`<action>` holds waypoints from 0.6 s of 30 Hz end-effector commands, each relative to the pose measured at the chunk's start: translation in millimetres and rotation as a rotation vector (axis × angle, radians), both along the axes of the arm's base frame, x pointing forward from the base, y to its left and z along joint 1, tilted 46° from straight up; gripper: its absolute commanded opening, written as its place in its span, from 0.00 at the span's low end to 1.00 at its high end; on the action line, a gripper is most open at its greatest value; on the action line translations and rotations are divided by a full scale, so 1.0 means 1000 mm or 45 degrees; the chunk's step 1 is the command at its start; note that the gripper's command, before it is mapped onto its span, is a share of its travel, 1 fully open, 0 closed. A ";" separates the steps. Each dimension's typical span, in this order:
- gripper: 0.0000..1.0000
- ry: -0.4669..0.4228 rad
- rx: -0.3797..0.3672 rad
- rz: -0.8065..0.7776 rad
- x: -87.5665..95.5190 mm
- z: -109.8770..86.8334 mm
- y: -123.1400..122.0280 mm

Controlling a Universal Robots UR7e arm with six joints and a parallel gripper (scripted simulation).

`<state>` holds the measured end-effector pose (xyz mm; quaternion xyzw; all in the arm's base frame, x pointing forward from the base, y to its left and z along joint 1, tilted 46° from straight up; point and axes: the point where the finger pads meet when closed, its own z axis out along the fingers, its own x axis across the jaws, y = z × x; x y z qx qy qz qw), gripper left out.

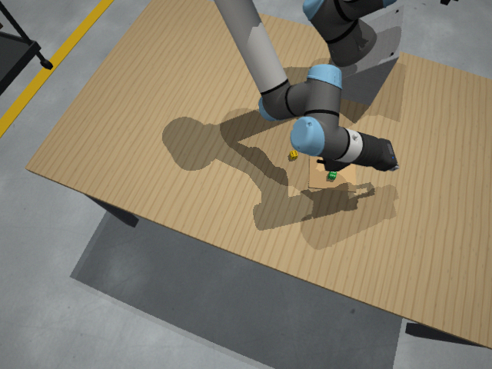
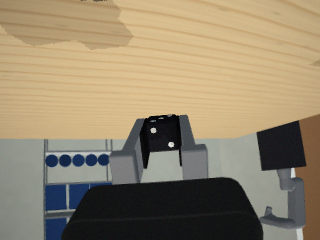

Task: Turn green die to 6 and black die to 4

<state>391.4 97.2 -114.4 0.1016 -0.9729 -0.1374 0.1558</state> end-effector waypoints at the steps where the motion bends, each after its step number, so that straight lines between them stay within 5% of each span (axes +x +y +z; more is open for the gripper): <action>1: 0.40 0.003 0.000 0.002 0.000 -0.003 -0.003; 18: 0.40 0.003 0.000 0.002 -0.002 -0.041 -0.042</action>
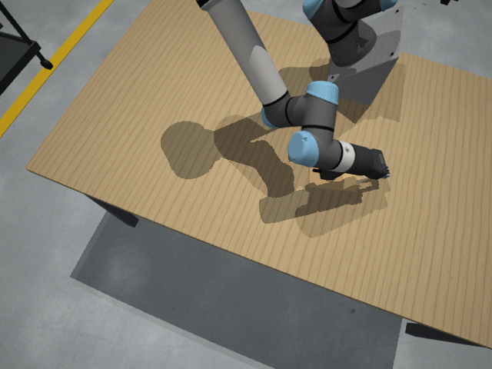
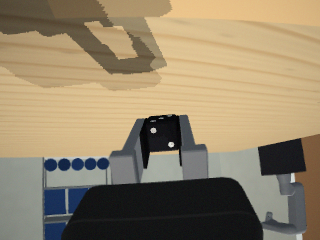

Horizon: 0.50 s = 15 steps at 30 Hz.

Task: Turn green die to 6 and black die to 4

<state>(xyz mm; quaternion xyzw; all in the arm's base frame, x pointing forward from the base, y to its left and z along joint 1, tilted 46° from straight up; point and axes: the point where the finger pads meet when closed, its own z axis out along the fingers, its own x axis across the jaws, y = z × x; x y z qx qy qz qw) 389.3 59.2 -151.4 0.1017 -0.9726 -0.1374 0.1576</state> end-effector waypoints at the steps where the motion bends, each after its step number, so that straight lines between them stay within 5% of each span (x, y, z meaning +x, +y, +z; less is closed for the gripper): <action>1: 0.40 -0.002 0.000 0.001 0.000 -0.006 -0.006; 15: 0.40 -0.002 0.000 0.001 0.000 -0.013 -0.013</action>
